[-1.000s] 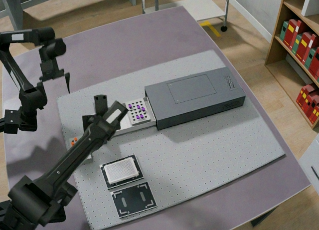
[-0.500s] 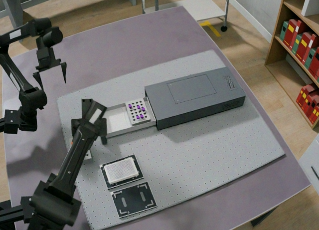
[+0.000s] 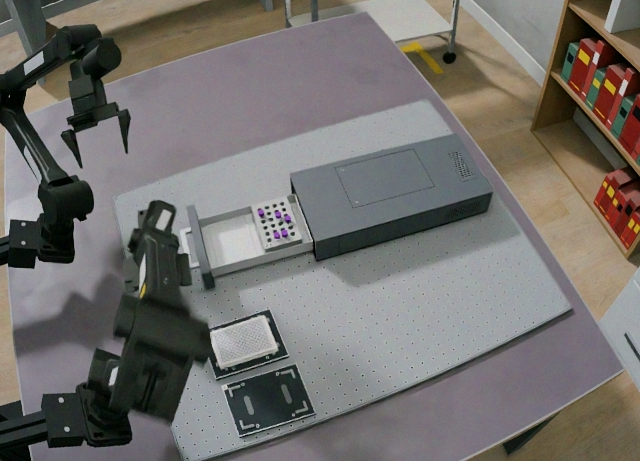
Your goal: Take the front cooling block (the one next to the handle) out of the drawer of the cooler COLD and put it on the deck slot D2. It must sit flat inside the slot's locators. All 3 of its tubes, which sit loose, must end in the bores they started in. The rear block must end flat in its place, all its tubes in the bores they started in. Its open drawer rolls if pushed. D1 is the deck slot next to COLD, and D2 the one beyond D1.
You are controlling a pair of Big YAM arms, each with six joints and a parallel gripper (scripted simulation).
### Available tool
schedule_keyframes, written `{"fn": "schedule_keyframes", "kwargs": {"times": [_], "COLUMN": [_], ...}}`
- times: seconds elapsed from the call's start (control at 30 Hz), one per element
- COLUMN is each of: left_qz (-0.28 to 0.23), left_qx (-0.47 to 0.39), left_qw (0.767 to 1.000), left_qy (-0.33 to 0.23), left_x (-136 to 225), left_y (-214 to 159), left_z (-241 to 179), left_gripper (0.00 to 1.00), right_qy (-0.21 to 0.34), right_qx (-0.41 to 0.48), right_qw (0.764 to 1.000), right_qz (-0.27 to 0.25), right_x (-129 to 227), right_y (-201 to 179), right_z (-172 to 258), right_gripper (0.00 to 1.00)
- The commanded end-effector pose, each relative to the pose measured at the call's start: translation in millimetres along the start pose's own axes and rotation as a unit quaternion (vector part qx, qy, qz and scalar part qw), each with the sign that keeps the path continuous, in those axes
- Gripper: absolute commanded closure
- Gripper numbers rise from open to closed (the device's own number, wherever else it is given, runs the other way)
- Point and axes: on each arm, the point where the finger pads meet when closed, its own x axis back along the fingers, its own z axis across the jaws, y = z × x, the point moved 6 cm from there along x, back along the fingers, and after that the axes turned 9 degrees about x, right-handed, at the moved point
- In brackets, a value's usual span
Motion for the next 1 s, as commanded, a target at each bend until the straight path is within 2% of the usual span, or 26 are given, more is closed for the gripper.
{"fn": "schedule_keyframes", "kwargs": {"times": [0.0,0.23,0.33,0.43,0.97], "left_qz": [-0.027,-0.027,-0.027,-0.027,-0.027], "left_qx": [0.008,0.009,0.009,0.009,0.009], "left_qw": [0.999,0.999,0.999,0.999,0.999], "left_qy": [0.017,0.019,0.019,0.019,0.019], "left_x": [23,23,23,23,23], "left_y": [10,10,10,10,10], "left_z": [6,6,6,6,6], "left_gripper": [0.00,0.00,0.00,0.00,0.00], "right_qy": [-0.005,-0.017,-0.022,-0.019,-0.021], "right_qx": [0.016,0.053,0.062,0.056,0.054], "right_qw": [0.997,0.992,0.991,0.989,0.990], "right_qz": [0.069,0.115,0.120,0.135,0.127], "right_x": [-12,-25,-30,-38,-59], "right_y": [30,30,31,17,20], "right_z": [4,14,15,15,5], "right_gripper": [0.00,0.00,0.00,0.00,0.00]}}
